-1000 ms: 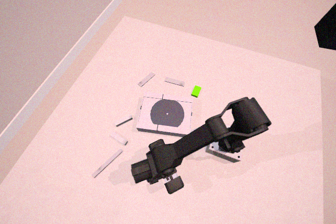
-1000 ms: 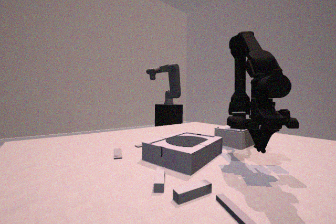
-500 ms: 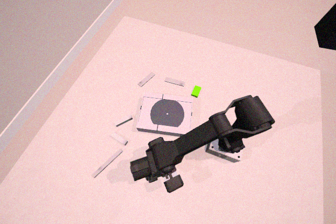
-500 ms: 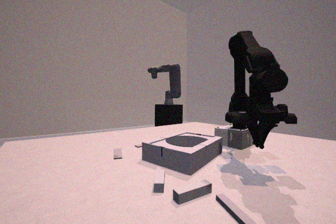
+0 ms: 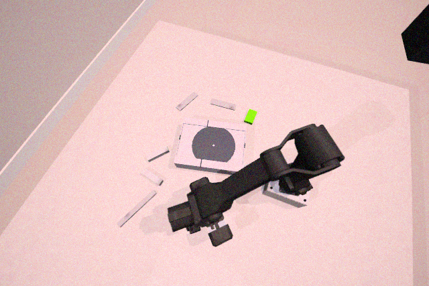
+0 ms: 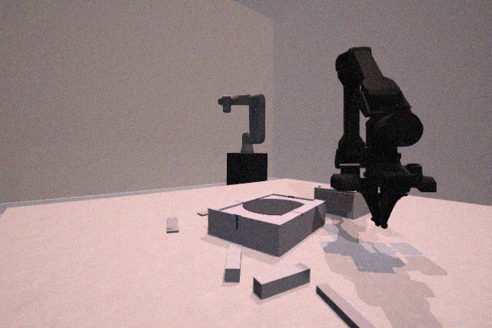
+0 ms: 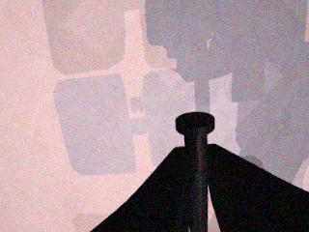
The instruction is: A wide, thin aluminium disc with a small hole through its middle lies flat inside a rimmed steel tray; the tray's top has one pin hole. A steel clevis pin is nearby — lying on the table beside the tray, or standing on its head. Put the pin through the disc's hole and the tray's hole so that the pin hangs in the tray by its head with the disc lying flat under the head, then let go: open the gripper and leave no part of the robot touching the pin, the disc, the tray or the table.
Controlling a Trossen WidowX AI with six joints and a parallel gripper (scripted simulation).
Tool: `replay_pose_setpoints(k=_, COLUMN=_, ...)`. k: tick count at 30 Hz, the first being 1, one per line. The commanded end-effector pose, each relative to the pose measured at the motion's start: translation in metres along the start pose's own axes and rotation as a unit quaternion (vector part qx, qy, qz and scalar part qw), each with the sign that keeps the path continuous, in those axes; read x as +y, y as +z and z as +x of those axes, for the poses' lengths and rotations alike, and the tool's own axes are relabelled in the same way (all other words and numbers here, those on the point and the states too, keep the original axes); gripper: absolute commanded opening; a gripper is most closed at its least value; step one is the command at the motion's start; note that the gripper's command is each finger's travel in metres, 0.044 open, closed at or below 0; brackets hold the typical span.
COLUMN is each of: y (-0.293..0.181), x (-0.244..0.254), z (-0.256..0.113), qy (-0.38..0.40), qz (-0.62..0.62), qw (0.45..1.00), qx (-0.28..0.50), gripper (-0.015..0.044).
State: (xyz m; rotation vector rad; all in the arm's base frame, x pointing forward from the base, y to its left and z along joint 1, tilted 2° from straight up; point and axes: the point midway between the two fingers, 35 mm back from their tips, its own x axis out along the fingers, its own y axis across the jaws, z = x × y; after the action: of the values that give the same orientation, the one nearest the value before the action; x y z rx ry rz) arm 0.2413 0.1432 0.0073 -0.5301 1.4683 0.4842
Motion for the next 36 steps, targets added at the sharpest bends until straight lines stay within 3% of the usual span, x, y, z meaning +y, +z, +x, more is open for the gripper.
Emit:
replay_pose_setpoints(k=1, y=-0.003, x=0.000, z=0.010, qy=0.000, qz=0.003, qw=1.000, qx=0.007, gripper=0.0000)
replay_pose_setpoints(k=24, y=-0.005, x=-0.002, z=0.047, qy=0.000, qz=0.003, qw=1.000, qx=0.007, gripper=0.0000)
replay_pose_setpoints(k=36, y=-0.005, x=-0.002, z=0.048, qy=0.000, qz=0.003, qw=1.000, qx=0.007, gripper=0.0000)
